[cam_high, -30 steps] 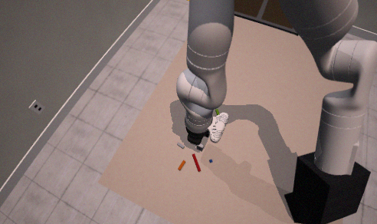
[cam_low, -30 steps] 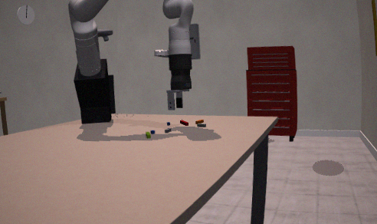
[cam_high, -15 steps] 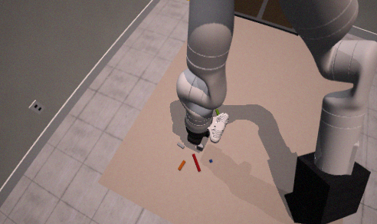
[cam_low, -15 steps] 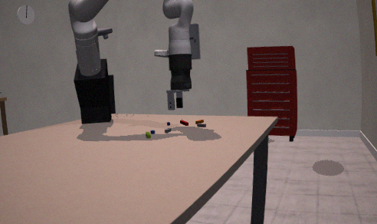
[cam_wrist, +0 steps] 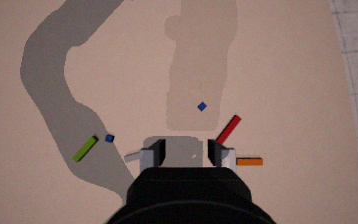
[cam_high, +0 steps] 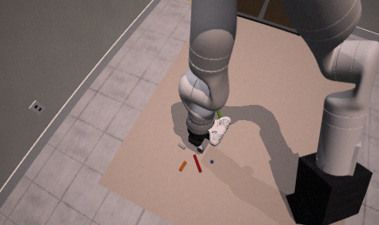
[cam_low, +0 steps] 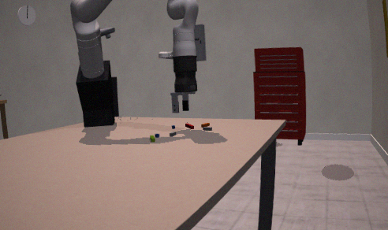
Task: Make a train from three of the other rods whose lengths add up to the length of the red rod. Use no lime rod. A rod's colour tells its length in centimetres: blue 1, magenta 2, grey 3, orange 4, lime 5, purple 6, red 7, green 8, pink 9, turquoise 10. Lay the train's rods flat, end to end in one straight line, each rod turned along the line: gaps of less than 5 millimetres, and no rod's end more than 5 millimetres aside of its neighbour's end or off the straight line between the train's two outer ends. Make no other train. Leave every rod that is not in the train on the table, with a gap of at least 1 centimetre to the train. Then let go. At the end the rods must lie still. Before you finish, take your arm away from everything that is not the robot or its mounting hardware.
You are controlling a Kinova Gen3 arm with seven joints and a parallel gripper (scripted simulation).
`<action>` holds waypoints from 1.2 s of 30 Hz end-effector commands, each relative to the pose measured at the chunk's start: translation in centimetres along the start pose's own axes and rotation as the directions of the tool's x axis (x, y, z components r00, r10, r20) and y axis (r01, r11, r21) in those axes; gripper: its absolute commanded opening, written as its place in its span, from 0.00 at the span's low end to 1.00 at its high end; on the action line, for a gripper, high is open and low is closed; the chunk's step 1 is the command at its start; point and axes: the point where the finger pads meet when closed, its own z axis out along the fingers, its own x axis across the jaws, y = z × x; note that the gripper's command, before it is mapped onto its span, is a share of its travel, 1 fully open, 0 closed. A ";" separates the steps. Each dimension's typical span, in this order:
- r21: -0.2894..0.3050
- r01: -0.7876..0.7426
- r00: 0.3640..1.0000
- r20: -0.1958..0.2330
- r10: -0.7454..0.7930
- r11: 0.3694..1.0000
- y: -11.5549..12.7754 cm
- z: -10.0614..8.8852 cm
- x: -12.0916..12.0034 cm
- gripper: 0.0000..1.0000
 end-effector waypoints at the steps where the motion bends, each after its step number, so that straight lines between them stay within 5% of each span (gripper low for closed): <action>1: -0.003 -0.025 1.000 0.000 0.025 1.000 -0.2 0.0 0.2 1.00; 12: -0.004 -0.209 0.978 -0.007 0.209 0.978 -0.8 0.1 1.0 1.00; 24: 0.000 -0.483 0.875 -0.016 0.483 0.875 -1.6 0.1 2.1 1.00; 36: 0.010 -0.808 0.588 -0.019 0.808 0.588 -2.6 0.1 3.3 1.00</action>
